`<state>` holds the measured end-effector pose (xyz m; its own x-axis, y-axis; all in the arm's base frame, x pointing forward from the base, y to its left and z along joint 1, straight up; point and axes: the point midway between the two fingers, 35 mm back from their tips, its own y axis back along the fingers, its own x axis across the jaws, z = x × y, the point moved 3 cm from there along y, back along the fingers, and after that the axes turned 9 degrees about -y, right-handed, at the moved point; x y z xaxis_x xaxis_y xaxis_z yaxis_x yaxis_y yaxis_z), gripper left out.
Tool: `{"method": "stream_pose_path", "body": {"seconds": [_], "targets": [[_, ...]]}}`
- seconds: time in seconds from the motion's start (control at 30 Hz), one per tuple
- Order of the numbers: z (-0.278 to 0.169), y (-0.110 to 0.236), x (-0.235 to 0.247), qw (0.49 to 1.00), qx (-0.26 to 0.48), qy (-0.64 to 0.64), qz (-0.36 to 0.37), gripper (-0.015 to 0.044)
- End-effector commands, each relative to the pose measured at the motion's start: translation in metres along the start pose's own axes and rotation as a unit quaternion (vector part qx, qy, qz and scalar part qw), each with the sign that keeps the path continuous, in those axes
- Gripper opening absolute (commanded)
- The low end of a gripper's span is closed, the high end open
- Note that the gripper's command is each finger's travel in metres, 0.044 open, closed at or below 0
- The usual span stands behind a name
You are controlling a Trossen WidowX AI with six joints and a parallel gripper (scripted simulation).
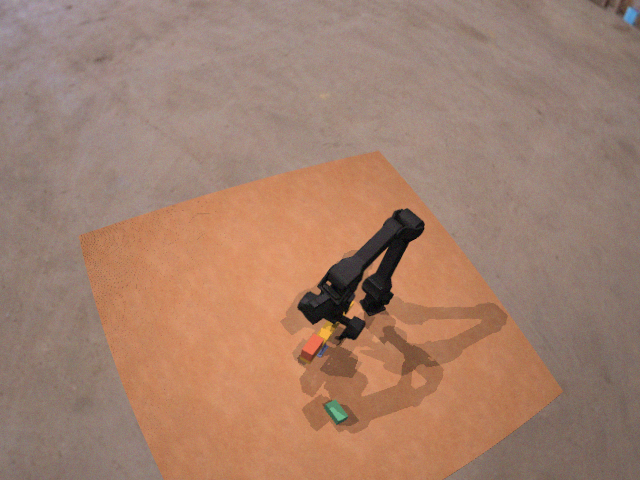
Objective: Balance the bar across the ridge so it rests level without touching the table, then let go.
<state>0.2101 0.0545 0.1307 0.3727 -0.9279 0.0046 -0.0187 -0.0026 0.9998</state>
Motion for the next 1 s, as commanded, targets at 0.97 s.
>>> {"method": "stream_pose_path", "body": {"seconds": [0.97], "targets": [[0.0,0.099,0.0,1.0,0.0,0.0,0.0,0.044]]}}
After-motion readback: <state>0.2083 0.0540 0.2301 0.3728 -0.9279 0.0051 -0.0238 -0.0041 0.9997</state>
